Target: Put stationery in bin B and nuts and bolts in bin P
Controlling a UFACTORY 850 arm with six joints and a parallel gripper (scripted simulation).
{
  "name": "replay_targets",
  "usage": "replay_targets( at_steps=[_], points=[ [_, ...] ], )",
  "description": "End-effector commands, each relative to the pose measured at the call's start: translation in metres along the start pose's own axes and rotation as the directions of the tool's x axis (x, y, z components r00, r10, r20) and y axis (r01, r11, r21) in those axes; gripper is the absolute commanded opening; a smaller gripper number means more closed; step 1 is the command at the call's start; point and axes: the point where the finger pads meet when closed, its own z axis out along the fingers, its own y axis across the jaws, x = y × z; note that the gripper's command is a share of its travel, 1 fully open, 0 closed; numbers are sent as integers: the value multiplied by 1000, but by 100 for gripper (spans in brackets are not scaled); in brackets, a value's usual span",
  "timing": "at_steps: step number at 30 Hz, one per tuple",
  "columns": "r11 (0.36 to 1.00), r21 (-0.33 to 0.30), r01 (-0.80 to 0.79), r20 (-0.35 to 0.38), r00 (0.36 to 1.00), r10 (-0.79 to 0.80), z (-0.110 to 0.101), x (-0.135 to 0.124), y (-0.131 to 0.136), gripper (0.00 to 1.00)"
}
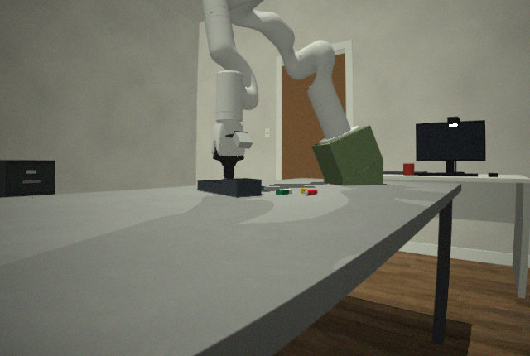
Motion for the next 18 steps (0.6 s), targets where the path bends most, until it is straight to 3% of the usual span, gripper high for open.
replay_targets(
  at_steps=[1, 10, 18],
  points=[
    [1000, -3, 0, 0, 1000, 0, 7, 0, 1, 0],
    [1000, -3, 0, 0, 1000, 0, 24, 0, 1, 0],
    [1000, -3, 0, 0, 1000, 0, 24, 0, 1, 0]
  ],
)
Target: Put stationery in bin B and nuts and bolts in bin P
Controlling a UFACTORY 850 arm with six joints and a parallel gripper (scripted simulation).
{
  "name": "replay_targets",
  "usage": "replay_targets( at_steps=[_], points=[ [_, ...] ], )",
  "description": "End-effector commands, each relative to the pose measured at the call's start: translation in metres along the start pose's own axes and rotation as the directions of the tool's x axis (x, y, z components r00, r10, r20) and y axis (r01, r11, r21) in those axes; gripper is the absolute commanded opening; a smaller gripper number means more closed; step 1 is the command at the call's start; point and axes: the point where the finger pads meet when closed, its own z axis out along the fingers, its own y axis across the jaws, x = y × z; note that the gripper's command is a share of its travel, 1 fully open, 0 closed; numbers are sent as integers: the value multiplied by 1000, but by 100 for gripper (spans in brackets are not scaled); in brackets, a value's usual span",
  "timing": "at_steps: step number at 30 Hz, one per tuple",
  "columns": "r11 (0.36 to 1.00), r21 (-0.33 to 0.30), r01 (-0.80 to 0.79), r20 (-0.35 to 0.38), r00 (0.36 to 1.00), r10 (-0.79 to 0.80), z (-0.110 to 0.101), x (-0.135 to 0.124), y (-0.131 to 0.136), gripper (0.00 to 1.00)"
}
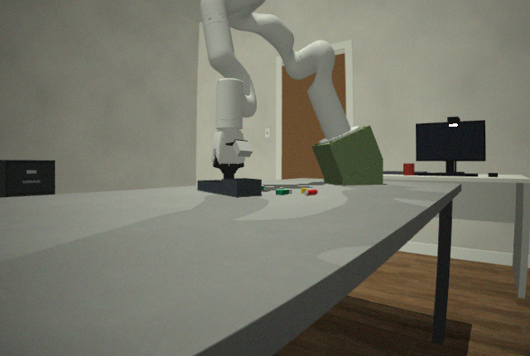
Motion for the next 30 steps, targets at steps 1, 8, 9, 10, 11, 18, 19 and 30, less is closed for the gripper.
replay_targets(
  at_steps=[1, 8, 9, 10, 11, 18, 19, 30],
  points=[
    [1000, -2, 0, 0, 1000, 0, 0, 0, 1, 0],
    [1000, -2, 0, 0, 1000, 0, 0, 0, 1, 29],
    [1000, -2, 0, 0, 1000, 0, 0, 0, 1, 29],
    [1000, -2, 0, 0, 1000, 0, 0, 0, 1, 29],
    [1000, -2, 0, 0, 1000, 0, 0, 0, 1, 29],
    [1000, -2, 0, 0, 1000, 0, 0, 0, 1, 29],
    [1000, -2, 0, 0, 1000, 0, 0, 0, 1, 29],
    [1000, -2, 0, 0, 1000, 0, -7, 0, 0, 29]
  ],
)
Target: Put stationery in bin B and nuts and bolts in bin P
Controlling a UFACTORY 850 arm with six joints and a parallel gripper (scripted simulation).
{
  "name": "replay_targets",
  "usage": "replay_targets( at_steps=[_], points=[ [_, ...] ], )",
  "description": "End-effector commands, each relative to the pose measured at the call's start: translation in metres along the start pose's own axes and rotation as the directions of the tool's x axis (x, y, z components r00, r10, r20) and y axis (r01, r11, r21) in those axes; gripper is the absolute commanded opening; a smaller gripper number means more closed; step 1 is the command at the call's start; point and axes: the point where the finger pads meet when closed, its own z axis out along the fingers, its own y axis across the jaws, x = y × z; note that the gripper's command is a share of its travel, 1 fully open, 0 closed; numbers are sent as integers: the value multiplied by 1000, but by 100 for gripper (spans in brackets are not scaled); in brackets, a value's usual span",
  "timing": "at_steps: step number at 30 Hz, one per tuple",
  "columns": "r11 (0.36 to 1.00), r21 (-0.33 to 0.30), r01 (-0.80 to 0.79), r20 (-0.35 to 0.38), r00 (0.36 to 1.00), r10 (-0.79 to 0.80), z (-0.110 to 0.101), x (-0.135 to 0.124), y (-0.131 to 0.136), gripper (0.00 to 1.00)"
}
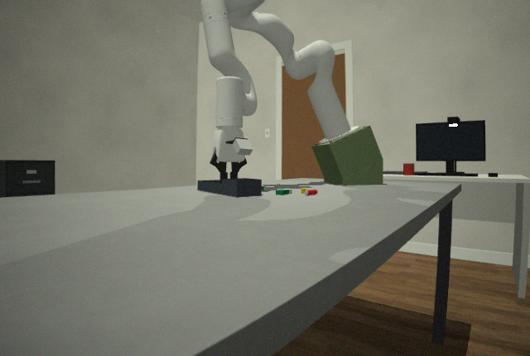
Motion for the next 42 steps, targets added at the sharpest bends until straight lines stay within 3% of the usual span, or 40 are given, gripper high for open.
replay_targets(
  at_steps=[1, 17, 22, 29, 32, 34, 39, 42],
  points=[
    [1000, -1, 0, 0, 1000, 0, -3, 0, 1, 29],
    [1000, -1, 0, 0, 1000, 0, -22, 0, 1, 29],
    [1000, -1, 0, 0, 1000, 0, -46, 0, 1, 29],
    [1000, -1, 0, 0, 1000, 0, -46, 0, 1, 29],
    [989, 0, 150, 0, 989, -150, -47, -7, -23, 30],
    [989, 0, 150, 0, 989, -150, -47, -7, -23, 30],
    [941, 4, 339, 0, 941, -339, -46, -20, -63, 30],
    [898, 13, 440, -1, 898, -440, -47, -22, -68, 30]
  ],
)
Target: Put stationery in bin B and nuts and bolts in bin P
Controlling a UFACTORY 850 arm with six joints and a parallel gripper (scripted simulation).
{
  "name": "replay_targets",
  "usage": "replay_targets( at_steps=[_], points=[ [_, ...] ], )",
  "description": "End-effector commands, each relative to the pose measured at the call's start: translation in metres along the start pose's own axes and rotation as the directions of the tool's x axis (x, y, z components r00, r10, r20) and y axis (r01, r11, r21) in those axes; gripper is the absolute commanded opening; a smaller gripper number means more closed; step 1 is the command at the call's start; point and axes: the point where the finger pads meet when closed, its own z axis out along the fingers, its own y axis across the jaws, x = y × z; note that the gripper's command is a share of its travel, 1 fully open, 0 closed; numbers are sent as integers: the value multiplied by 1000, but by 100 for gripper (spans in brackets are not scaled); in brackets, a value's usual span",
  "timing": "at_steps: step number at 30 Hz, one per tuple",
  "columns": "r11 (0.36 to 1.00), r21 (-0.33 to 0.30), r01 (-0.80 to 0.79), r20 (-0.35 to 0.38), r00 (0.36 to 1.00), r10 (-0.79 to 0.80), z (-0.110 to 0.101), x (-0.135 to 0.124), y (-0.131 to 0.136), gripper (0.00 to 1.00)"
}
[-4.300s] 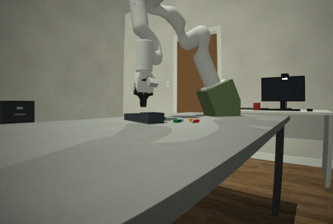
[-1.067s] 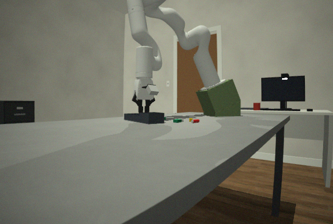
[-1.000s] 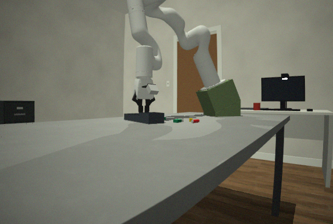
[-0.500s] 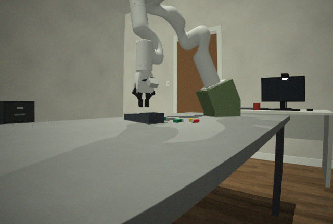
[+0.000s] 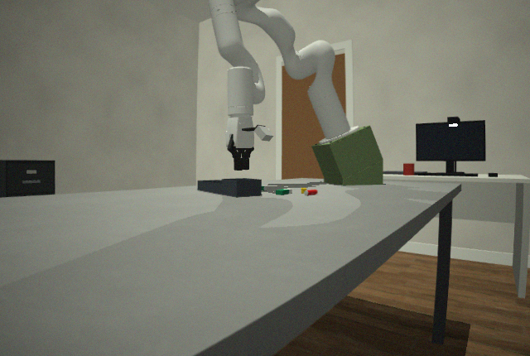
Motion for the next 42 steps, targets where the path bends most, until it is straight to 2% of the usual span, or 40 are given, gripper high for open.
replay_targets(
  at_steps=[1, 7, 9, 10, 12, 16, 24, 26, 27, 28, 42],
  points=[
    [988, -24, 154, 7, 988, -154, -1, 0, -9, 30],
    [928, -22, 372, 15, 928, -372, -1, 0, -9, 30],
    [928, -22, 372, 15, 928, -372, -1, 0, -9, 30],
    [884, -26, 468, 20, 884, -467, -1, 0, -9, 30],
    [865, -25, 501, 21, 865, -501, -1, 0, -9, 30],
    [783, -27, 622, 28, 783, -621, -1, 0, -9, 30],
    [571, -26, 820, 40, 572, -819, -1, 0, -9, 30],
    [571, -26, 820, 40, 572, -819, -1, 0, -9, 30],
    [486, -19, 874, 38, 486, -873, -1, 0, -9, 30],
    [469, -17, 883, 37, 469, -882, -1, 0, -9, 30],
    [468, -17, 884, 37, 468, -883, -1, 0, -9, 30]
  ],
)
